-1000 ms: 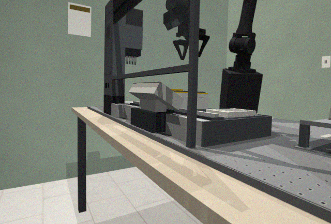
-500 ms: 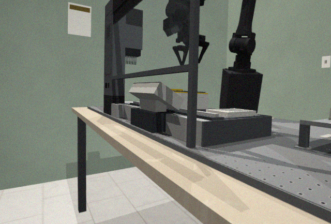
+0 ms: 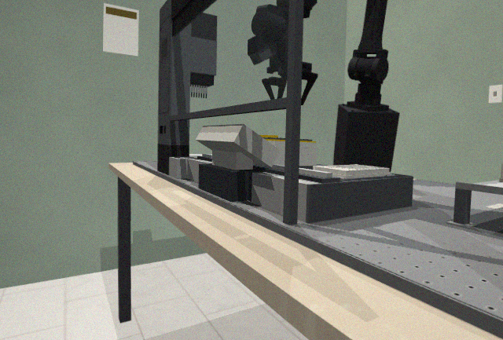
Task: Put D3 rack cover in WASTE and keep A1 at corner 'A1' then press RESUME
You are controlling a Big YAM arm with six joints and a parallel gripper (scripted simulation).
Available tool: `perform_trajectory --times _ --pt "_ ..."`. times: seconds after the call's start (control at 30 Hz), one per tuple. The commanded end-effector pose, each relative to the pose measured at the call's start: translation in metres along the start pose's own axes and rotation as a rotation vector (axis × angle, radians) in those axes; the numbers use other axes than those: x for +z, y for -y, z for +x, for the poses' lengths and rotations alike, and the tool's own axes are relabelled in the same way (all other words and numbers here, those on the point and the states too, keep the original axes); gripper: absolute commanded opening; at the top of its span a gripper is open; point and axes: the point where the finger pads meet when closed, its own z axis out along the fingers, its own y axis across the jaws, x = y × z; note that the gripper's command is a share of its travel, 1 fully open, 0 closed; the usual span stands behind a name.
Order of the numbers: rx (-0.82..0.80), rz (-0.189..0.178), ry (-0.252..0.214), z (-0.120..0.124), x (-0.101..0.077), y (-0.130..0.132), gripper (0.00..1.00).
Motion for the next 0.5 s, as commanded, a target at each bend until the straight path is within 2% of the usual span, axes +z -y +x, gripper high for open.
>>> perform_trajectory --times 0.0,0.47 --pt "0.011 0.004 -0.001 0.000 0.015 -0.003 1.00" --pt "0.015 0.005 0.000 0.000 0.034 -0.001 1.00"
